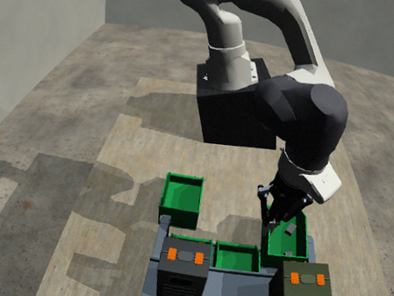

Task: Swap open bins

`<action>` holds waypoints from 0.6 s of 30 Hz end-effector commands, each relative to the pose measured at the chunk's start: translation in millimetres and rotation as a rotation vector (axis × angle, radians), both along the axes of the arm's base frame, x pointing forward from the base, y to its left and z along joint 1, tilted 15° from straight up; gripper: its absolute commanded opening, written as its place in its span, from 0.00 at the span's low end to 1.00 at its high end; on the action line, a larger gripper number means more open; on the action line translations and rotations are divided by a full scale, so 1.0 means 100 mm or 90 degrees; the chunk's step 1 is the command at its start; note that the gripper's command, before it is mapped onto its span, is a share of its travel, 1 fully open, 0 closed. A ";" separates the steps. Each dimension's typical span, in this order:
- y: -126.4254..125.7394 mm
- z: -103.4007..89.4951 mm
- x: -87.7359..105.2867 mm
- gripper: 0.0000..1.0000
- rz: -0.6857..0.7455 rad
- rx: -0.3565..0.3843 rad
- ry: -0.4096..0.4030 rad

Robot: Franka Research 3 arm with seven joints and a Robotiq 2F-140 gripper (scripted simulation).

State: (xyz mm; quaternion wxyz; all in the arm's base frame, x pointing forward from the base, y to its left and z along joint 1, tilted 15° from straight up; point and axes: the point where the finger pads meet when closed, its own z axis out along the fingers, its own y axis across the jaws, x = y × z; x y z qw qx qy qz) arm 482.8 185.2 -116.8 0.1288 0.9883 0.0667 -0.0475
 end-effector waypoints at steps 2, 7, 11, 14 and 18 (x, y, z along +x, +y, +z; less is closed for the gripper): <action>0.02 0.01 0.04 0.00 0.004 0.001 0.003; 0.03 0.01 0.08 0.00 0.004 0.001 0.002; 0.03 0.01 0.11 0.00 0.004 0.001 0.002; 0.03 0.01 0.12 0.00 0.004 0.001 0.002; 0.04 0.01 0.14 0.00 0.004 0.001 0.002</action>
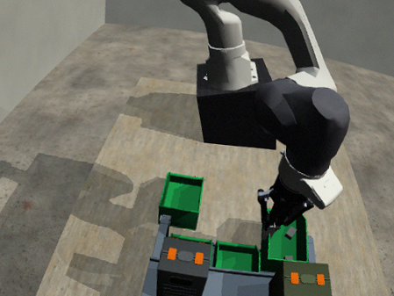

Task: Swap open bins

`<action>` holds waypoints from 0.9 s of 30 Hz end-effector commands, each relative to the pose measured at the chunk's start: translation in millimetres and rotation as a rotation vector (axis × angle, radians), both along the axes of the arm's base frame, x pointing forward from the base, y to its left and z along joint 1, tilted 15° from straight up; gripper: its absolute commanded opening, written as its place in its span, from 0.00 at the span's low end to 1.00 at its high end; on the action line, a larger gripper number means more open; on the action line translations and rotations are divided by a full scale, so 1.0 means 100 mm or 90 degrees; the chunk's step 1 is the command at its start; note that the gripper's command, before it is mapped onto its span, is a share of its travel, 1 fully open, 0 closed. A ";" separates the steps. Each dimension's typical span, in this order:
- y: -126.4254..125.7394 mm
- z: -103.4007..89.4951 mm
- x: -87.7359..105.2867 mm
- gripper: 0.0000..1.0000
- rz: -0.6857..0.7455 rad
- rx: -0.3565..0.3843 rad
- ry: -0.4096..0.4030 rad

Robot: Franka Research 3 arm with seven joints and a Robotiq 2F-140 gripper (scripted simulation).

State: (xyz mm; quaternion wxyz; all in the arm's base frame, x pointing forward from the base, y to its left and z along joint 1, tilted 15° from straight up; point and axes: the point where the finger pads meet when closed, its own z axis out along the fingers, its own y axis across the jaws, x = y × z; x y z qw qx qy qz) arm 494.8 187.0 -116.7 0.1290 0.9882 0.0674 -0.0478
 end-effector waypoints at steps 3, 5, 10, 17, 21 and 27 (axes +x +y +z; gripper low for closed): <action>0.02 0.01 0.04 0.00 0.004 0.002 0.002; 0.02 0.01 0.04 0.00 0.004 0.002 0.002; 0.02 0.01 0.06 0.00 0.004 0.002 0.002; 0.03 0.01 0.07 0.00 0.004 0.002 0.002; 0.03 0.01 0.08 0.00 0.004 0.002 0.002; 0.03 0.01 0.08 0.00 0.004 0.002 0.002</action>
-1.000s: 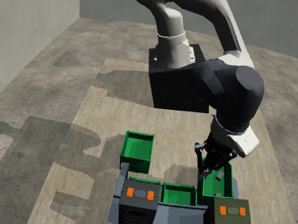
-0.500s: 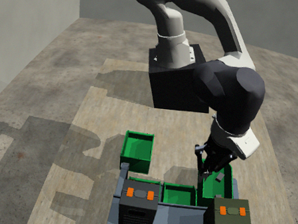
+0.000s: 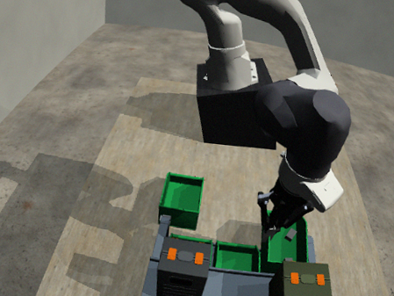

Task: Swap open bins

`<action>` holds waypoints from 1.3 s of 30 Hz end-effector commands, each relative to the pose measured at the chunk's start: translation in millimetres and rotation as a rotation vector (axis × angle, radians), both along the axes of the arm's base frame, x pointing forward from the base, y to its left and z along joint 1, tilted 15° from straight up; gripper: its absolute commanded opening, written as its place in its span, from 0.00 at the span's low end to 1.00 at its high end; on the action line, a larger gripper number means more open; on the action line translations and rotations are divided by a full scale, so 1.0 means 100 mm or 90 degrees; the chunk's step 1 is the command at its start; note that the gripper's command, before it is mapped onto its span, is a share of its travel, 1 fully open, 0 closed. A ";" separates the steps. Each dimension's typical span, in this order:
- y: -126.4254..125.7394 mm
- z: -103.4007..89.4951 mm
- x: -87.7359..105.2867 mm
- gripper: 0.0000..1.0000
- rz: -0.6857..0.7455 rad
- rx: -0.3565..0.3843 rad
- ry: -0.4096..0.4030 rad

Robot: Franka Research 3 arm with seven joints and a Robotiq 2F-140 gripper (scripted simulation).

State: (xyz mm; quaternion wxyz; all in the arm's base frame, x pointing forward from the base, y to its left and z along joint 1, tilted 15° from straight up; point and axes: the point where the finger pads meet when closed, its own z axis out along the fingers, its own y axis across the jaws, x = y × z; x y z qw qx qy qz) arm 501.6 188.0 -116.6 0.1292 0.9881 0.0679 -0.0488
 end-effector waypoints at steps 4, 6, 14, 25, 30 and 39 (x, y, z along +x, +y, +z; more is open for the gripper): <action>0.02 0.01 0.02 0.00 0.003 0.002 0.000; 0.02 0.01 0.02 0.00 0.003 0.002 0.000; 0.02 0.01 0.02 0.00 0.003 0.002 0.000; 0.02 0.01 0.02 0.00 0.003 0.002 0.000; 0.01 -0.01 0.02 0.00 0.003 0.002 0.001; 0.00 -0.06 0.01 0.00 0.003 0.002 0.002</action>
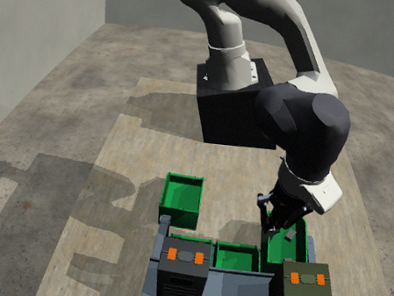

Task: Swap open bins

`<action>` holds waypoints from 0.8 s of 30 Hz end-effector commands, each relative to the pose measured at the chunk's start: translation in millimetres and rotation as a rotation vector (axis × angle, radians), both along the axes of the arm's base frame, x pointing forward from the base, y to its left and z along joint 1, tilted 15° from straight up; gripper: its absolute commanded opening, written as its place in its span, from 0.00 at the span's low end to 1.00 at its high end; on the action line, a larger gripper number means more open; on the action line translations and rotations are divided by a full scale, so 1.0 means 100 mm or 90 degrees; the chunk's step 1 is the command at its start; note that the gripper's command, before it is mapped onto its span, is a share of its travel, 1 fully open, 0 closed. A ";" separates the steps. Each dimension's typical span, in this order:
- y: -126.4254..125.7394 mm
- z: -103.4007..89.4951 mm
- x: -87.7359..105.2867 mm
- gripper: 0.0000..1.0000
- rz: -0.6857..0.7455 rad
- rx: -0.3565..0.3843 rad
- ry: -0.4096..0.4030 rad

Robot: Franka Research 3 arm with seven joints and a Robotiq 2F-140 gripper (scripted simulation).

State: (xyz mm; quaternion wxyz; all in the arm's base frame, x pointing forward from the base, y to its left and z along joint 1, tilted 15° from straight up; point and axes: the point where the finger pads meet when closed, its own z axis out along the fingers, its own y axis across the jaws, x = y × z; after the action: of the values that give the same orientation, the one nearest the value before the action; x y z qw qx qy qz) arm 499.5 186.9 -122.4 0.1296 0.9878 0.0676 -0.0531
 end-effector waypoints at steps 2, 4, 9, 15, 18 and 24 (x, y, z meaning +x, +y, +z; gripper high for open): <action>0.00 -0.01 0.04 0.00 0.004 0.002 -0.003; 0.00 -0.02 0.04 0.00 0.003 0.002 -0.002; -0.01 -0.04 0.04 0.00 0.003 0.002 -0.002; -0.01 -0.04 0.04 0.00 0.003 0.002 -0.002; -0.01 -0.04 0.04 0.00 0.003 0.002 -0.002; -0.01 -0.04 0.04 0.00 0.003 0.002 -0.002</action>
State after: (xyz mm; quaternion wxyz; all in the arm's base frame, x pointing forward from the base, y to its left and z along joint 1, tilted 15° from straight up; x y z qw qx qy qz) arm 499.3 185.4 -127.3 0.1294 0.9878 0.0667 -0.0547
